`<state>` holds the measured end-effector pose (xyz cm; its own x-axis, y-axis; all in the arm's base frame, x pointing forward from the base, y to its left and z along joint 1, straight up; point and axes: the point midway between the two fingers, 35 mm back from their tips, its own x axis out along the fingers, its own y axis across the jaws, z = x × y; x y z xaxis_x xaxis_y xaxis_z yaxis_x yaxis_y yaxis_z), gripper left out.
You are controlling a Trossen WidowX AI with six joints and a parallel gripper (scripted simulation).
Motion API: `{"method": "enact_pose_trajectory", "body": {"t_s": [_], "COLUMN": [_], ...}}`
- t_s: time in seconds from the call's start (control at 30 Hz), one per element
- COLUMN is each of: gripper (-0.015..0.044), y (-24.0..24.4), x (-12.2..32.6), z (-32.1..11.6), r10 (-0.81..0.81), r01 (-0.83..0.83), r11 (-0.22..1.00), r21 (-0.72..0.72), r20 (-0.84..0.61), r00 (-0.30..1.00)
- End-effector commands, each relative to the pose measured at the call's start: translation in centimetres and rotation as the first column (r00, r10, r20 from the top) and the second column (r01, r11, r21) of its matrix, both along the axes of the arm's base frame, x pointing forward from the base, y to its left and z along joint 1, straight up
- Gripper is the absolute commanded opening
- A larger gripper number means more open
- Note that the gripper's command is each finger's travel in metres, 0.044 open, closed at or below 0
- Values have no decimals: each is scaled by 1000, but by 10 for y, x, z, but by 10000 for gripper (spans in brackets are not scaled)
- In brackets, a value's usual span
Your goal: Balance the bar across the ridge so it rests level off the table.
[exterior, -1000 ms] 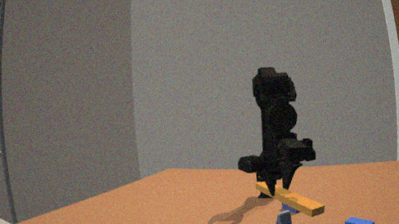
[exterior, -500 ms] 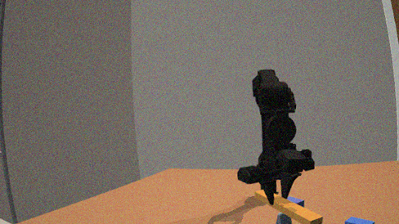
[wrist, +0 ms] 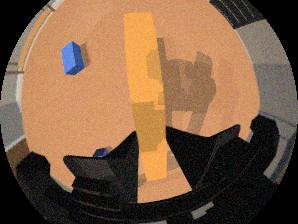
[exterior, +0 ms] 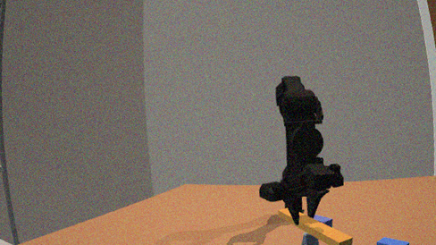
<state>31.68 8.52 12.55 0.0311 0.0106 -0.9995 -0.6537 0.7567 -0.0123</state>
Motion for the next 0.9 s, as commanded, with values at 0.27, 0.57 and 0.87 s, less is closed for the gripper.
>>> {"method": "enact_pose_trajectory", "body": {"t_s": [0.27,0.57,0.87], "gripper": [0,0,0], "y": [0,0,0], "x": [1,1,1], "z": [-1,-2,-2], "r10": [2,2,2], "r01": [-2,-2,-2], "r11": [1000,1000,1000], "r21": [-1,-1,-1], "r20": [3,3,3], "r00": [1000,1000,1000]}}
